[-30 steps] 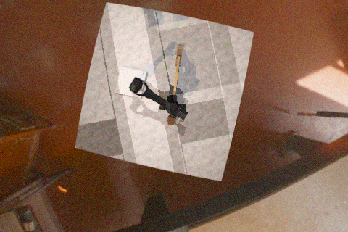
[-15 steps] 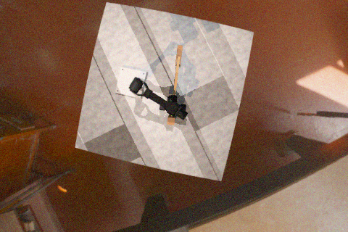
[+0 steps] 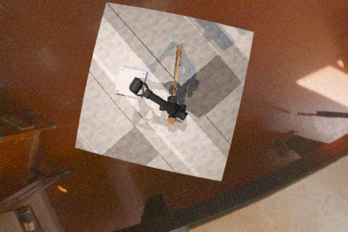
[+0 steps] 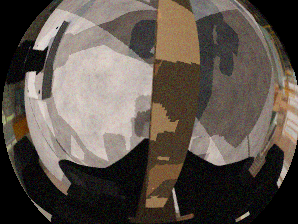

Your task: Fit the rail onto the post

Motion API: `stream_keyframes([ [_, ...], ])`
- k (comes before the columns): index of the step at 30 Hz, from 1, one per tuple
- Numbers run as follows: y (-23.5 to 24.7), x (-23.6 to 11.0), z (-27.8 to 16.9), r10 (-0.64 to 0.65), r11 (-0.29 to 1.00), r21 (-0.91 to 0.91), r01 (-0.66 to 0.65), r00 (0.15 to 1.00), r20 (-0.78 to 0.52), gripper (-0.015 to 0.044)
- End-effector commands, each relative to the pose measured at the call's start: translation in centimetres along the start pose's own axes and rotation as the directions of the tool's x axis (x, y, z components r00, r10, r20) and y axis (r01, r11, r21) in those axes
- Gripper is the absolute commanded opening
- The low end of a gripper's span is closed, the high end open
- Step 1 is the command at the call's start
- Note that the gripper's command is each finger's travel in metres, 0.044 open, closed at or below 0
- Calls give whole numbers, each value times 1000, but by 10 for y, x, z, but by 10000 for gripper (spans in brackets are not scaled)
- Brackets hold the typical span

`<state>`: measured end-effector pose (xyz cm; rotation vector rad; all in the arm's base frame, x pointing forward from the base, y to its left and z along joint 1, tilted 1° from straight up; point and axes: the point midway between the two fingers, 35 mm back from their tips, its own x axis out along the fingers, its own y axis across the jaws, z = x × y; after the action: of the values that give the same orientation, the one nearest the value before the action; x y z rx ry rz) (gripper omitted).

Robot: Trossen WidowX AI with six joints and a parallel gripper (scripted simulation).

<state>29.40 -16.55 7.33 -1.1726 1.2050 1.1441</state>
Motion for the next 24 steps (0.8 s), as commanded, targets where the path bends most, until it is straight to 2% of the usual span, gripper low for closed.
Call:
stream_keyframes([
  [1,-1,-1,-5,-6,1000,1,6,1000,-6,0],
  [24,-1,-1,-12,-6,1000,1,6,1000,-7,0],
])
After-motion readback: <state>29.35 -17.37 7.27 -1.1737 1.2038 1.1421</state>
